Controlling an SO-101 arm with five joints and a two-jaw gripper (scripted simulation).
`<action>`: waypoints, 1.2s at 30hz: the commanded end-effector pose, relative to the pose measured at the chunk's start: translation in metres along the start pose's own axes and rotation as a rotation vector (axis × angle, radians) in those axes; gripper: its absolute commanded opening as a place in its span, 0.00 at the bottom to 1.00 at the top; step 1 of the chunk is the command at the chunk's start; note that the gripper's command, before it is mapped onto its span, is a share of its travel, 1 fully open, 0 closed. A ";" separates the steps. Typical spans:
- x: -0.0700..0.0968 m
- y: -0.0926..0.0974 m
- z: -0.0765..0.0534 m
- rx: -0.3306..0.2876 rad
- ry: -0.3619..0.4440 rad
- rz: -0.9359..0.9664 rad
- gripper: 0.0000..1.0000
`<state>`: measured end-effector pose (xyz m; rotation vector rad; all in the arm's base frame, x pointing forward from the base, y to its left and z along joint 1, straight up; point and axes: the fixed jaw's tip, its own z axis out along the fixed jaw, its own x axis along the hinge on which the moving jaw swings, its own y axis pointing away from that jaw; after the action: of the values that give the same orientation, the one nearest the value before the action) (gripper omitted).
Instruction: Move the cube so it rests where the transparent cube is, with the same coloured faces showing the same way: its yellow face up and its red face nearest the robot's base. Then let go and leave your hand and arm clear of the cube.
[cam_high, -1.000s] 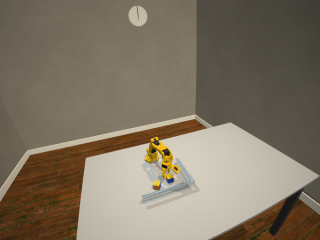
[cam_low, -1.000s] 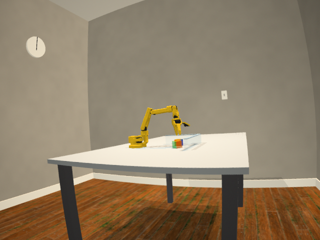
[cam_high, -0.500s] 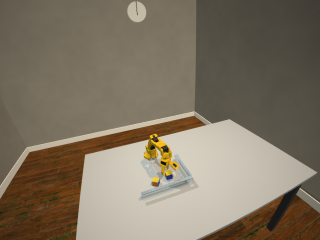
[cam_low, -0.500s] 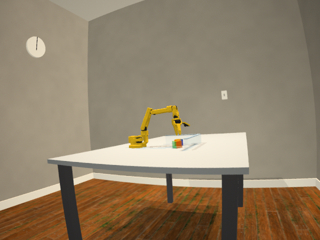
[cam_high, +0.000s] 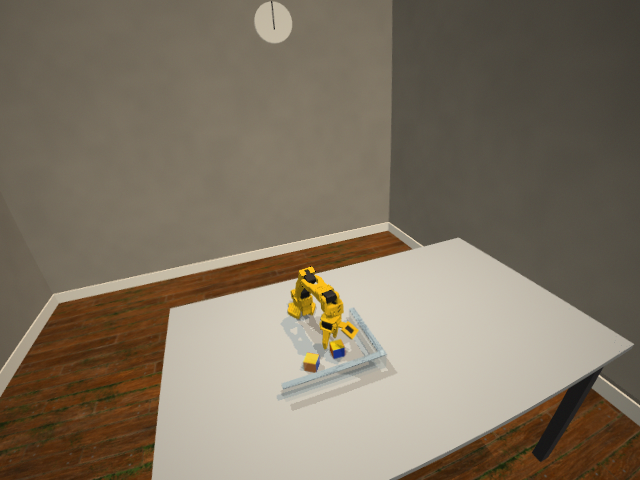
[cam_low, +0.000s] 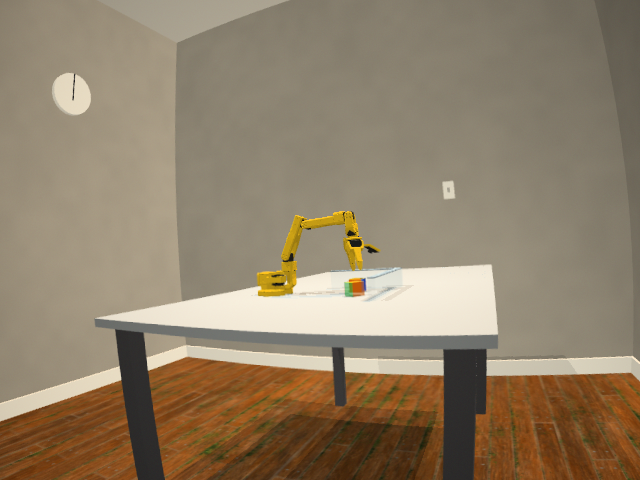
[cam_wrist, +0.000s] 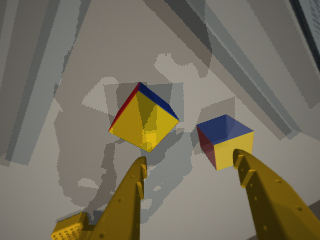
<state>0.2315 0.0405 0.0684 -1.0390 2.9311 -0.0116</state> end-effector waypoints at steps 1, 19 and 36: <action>-0.008 -0.006 -0.026 0.069 -0.116 -0.009 0.35; -0.008 -0.007 -0.026 0.073 -0.114 -0.065 0.35; -0.007 -0.007 -0.026 0.078 -0.111 -0.149 0.35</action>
<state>0.2308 0.0395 0.0684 -1.2269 2.8583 -0.0149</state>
